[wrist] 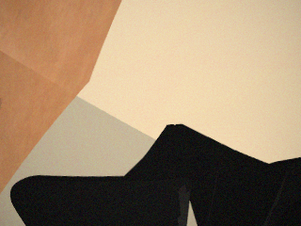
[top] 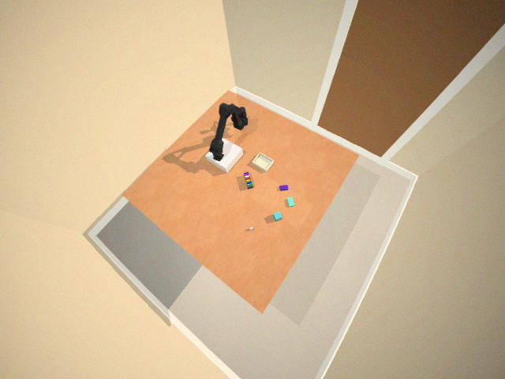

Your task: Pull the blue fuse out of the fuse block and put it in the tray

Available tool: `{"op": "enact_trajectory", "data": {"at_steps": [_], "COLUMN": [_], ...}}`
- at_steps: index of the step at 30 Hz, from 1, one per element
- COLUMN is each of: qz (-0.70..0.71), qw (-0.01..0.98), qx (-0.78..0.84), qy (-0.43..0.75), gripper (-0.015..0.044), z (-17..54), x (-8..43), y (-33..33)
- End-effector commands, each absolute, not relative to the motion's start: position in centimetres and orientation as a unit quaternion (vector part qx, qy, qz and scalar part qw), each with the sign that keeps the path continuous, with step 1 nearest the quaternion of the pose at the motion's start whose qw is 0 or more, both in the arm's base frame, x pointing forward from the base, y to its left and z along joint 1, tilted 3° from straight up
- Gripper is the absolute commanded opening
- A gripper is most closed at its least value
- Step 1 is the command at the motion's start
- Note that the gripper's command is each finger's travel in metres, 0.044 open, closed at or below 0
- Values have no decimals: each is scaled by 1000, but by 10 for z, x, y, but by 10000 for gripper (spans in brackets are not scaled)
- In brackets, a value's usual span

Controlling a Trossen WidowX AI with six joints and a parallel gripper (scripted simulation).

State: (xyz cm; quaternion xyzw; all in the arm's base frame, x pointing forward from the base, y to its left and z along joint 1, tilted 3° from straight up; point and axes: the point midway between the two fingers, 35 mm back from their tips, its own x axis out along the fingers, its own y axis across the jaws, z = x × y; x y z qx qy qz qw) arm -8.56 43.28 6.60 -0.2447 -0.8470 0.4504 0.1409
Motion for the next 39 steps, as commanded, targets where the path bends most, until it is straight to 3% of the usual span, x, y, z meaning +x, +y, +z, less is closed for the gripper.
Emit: {"op": "enact_trajectory", "data": {"at_steps": [1, 3, 10, 20, 30, 39], "qz": [453, 471, 553, 637, 621, 528], "qw": [142, 155, 229, 391, 571, 677], "qx": [-247, -267, -363, -505, -527, -474], "qy": [-845, -826, -714, -431, -100, 196], "gripper": [26, 61, 61, 61, 61, 61], "z": [66, 65, 60, 41, 24, 14], "x": [-84, -69, 12, 186, 327, 385], "y": [434, 440, 463, 441, 333, 191]}}
